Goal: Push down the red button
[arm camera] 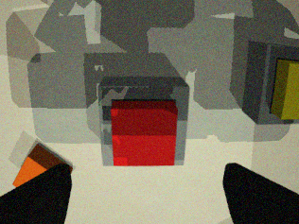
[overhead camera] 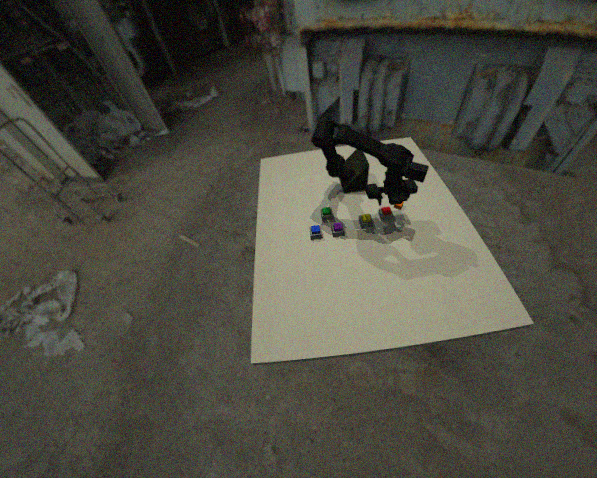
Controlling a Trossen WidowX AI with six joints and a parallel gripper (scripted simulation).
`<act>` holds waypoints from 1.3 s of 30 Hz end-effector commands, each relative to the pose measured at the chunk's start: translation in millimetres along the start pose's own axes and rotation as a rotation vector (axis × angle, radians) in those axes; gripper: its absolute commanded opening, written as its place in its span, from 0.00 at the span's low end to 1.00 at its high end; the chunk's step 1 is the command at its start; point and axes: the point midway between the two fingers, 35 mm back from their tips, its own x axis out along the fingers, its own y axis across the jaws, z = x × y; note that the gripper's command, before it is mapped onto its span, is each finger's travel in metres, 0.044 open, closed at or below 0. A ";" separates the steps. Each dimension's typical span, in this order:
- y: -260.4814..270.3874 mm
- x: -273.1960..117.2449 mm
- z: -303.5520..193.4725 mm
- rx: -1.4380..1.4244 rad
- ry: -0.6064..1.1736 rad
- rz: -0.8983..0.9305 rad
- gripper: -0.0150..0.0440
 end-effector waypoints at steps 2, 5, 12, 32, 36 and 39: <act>0.7 6.3 -0.2 -0.004 -0.011 0.001 0.44; 0.7 6.3 -0.2 -0.004 -0.011 0.001 0.31; 0.7 6.3 -0.2 -0.004 -0.011 0.001 0.29; 0.7 34.2 0.4 -0.004 -0.011 0.000 0.29; 0.5 39.4 0.2 -0.004 -0.011 0.000 0.29; 0.4 39.6 0.2 -0.004 -0.011 0.000 0.29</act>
